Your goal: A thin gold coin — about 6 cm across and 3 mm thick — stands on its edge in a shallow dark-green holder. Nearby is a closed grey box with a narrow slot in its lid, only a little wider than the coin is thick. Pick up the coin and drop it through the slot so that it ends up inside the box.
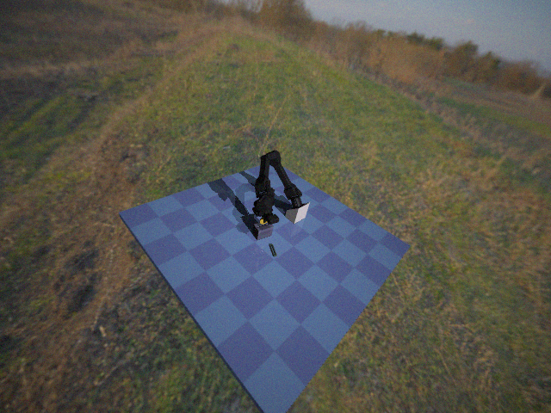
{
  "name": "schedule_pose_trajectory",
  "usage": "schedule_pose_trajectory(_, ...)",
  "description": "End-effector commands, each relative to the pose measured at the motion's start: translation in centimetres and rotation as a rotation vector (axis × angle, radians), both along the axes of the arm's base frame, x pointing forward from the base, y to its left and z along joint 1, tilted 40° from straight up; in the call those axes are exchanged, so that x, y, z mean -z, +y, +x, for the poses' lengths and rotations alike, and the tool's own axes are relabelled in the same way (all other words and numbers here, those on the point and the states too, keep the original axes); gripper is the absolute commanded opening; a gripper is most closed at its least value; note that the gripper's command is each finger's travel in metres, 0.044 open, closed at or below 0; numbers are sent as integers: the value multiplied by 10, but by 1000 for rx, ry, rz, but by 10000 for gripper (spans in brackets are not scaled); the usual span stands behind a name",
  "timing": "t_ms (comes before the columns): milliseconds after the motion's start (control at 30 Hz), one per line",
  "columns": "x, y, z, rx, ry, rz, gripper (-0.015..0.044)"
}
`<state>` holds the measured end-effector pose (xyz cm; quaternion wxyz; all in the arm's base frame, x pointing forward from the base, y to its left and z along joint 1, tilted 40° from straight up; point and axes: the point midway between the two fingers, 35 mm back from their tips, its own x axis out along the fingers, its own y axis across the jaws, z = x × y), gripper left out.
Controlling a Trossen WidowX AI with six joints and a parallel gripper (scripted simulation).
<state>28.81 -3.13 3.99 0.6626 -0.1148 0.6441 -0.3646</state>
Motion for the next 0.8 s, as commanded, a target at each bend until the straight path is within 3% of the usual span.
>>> schedule_pose_trajectory(0, 2, -2, -1, -6, 5, -4, 0)
schedule_pose_trajectory(600, 10, -8, -2, -5, 5, -5, 0)
schedule_pose_trajectory(767, 8, -7, -1, 0, -1, -1, 131)
